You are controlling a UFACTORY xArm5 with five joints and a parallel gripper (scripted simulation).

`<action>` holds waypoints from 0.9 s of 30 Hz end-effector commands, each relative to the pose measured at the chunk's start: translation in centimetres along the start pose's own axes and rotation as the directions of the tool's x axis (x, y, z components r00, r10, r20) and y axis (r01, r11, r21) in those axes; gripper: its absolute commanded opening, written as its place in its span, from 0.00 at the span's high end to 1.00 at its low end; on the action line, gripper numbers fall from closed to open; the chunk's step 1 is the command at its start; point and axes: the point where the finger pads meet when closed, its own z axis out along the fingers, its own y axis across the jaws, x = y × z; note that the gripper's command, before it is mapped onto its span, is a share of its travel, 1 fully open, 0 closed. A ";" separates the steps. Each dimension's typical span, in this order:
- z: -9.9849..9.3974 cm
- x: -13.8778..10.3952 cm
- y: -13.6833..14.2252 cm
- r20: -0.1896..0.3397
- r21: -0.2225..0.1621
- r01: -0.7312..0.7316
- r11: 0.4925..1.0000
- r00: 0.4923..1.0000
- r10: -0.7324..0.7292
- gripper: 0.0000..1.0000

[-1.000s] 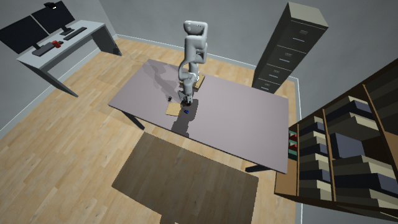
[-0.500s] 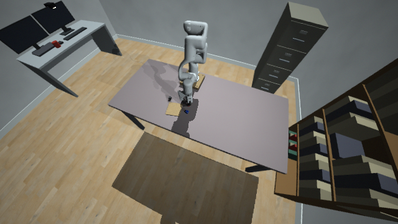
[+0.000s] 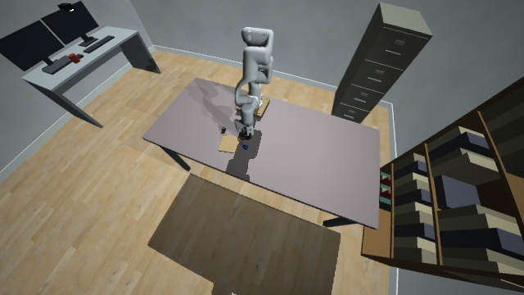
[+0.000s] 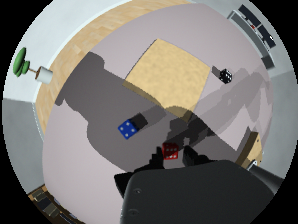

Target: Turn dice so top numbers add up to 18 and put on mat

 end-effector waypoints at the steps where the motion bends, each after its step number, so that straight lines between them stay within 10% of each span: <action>1: -0.1 0.1 -0.1 -0.001 0.003 0.000 1.000 1.000 0.000 0.58; 27: 2.5 0.0 -0.2 -0.001 0.003 0.000 1.000 1.000 0.000 0.58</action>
